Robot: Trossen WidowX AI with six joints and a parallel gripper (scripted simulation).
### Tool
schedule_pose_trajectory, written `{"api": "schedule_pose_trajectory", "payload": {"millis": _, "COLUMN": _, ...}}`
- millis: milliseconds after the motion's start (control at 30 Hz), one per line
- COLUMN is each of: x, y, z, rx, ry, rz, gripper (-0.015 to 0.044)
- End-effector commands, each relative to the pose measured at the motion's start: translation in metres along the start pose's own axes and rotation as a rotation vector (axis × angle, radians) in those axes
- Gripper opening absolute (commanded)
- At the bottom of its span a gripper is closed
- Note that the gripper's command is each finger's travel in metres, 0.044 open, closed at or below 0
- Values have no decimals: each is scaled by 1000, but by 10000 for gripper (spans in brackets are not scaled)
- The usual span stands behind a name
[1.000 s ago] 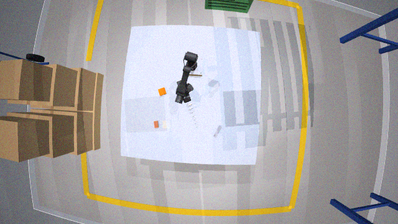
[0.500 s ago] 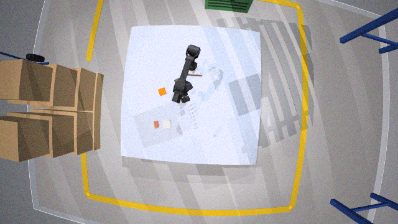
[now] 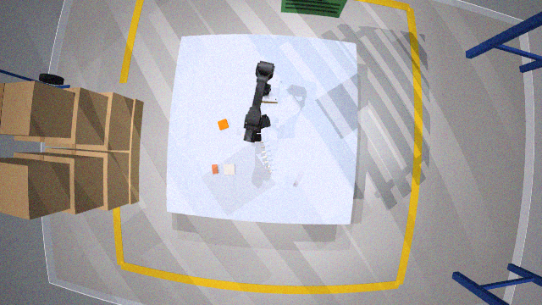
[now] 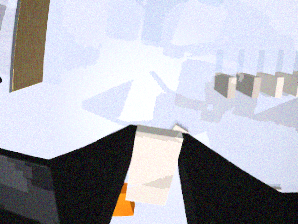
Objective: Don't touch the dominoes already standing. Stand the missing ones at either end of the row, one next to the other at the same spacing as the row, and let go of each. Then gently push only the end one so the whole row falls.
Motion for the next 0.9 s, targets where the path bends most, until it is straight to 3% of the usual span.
{"api": "schedule_pose_trajectory", "payload": {"millis": 0, "x": 45, "y": -1, "z": -19, "rx": -6, "ry": 451, "rz": 5, "gripper": 107}}
{"api": "schedule_pose_trajectory", "payload": {"millis": 133, "x": 74, "y": -1, "z": -25, "rx": -12, "ry": 723, "rz": 1, "gripper": 107}}
{"api": "schedule_pose_trajectory", "payload": {"millis": 867, "x": 161, "y": -2, "z": -21, "rx": 1, "ry": 1475, "rz": -12, "gripper": 107}}
Point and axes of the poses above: the point midway between the two fingers, 35 mm back from their tips, its own y axis out along the fingers, its own z axis across the jaws, x = y × z, the point moved 4 cm from there along -y, back along the fingers
